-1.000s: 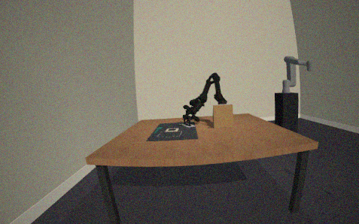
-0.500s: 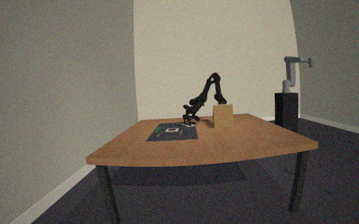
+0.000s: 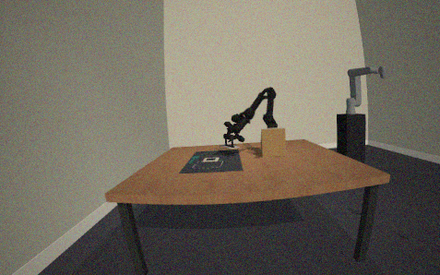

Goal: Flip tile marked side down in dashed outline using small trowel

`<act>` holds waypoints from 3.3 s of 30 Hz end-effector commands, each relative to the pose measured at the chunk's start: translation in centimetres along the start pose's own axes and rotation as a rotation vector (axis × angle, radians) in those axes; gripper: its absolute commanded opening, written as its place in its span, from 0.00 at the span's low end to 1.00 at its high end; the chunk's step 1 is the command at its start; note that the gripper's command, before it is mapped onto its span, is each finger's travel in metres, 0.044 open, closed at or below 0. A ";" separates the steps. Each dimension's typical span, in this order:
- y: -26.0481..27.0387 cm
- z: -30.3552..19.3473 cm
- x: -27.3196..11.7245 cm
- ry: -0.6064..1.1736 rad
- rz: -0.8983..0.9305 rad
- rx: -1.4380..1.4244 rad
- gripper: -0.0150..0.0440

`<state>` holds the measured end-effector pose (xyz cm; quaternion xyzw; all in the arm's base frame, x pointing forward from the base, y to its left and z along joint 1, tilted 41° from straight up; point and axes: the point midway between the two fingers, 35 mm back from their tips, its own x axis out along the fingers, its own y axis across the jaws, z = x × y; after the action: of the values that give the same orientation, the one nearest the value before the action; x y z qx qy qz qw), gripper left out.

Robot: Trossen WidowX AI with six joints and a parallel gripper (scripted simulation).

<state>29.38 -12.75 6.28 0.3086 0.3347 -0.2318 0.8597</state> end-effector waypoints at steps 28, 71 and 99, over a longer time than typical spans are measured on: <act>6.2 1.6 8.2 -0.364 -0.036 0.182 0.25; 4.5 1.4 12.1 -0.453 -0.015 0.249 0.25; 5.9 -2.6 13.8 -0.451 -0.015 0.250 0.25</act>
<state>40.99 -10.34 -2.17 0.3503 0.0992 -0.3452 0.8651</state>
